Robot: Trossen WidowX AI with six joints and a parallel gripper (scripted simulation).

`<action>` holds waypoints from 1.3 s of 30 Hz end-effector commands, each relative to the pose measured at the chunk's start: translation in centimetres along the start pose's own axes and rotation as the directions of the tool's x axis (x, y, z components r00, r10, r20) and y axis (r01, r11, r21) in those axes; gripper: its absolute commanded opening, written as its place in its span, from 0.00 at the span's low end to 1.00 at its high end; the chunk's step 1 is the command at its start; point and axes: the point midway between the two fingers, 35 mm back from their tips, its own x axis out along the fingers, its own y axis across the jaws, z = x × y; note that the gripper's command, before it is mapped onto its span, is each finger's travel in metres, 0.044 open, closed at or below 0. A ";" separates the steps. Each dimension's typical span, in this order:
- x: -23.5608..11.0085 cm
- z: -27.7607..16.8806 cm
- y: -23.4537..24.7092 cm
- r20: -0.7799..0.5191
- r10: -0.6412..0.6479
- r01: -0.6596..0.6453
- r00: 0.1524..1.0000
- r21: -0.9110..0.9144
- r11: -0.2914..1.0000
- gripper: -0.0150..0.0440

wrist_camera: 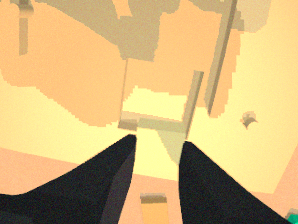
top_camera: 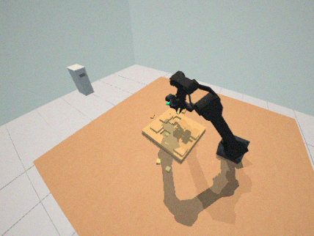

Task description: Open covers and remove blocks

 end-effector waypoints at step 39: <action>-3.8 -9.3 6.6 -0.022 0.002 -0.002 1.000 0.004 1.000 0.39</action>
